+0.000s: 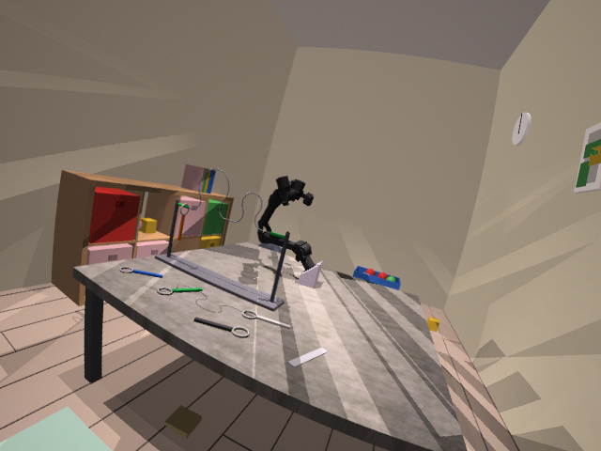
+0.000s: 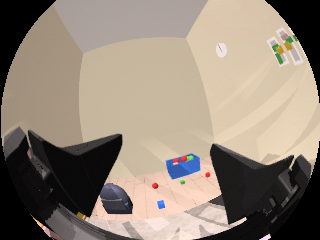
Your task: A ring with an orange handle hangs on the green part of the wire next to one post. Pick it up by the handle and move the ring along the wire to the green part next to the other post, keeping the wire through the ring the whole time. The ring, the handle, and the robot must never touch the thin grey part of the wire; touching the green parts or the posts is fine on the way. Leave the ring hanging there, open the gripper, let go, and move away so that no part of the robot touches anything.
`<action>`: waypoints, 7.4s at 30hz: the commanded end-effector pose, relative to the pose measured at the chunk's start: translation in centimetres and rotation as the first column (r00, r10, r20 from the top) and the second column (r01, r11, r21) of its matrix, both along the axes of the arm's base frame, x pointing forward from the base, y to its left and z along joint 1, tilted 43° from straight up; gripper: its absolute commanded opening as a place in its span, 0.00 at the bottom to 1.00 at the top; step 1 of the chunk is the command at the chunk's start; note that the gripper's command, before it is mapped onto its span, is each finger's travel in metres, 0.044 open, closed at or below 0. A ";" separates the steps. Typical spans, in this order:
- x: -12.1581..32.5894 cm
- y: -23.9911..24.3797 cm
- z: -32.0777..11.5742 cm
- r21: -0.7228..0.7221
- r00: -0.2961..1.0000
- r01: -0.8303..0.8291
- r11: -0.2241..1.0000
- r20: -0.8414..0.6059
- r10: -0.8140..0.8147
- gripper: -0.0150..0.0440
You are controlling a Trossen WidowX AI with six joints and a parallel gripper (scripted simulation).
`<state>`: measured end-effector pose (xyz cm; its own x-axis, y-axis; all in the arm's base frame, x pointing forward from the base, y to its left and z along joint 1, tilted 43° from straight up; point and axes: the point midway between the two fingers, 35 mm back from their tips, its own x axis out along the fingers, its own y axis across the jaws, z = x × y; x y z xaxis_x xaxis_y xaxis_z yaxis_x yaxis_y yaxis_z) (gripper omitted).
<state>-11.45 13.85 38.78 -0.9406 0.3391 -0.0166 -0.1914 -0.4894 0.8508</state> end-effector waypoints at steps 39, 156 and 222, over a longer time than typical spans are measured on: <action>30.5 4.9 1.7 0.678 0.185 0.654 0.336 0.287 -0.940 0.53; 49.8 -47.2 5.9 0.942 -0.969 0.243 0.231 0.244 0.025 0.53; 50.9 -45.8 7.0 0.944 -0.971 0.236 0.230 0.237 0.023 0.00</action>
<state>39.49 -32.22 45.42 0.9943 0.0442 0.0971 0.0370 0.7109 -0.7023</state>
